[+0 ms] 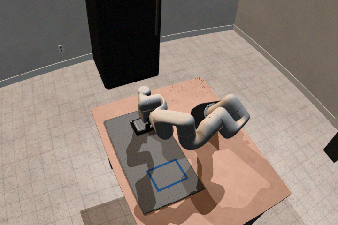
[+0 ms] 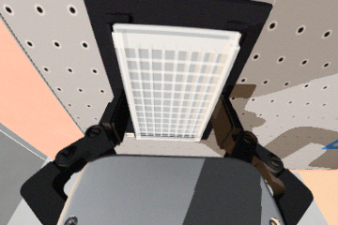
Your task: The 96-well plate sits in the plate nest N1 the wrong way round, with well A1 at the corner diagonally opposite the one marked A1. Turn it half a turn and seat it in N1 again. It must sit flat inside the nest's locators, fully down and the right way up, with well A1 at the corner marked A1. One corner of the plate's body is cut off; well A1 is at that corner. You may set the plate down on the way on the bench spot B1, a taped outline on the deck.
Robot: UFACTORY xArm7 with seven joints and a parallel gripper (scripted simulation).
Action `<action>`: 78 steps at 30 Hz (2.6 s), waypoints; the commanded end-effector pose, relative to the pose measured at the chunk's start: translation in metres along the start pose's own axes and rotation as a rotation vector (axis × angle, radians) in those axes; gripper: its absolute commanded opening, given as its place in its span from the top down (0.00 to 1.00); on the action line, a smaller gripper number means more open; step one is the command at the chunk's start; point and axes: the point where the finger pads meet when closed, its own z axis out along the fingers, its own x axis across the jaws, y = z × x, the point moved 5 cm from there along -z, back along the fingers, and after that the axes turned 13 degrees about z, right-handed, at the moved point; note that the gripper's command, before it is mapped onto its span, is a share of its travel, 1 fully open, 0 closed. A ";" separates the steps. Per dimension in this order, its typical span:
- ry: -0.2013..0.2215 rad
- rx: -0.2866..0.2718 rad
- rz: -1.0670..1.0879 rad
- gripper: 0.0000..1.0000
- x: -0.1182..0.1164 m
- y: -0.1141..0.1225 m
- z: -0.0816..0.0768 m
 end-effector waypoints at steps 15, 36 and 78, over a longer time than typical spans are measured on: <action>-0.003 -0.003 0.000 1.00 -0.001 0.001 -0.002; -0.003 -0.003 0.000 1.00 -0.001 0.001 -0.002; -0.003 -0.003 0.000 1.00 -0.001 0.001 -0.012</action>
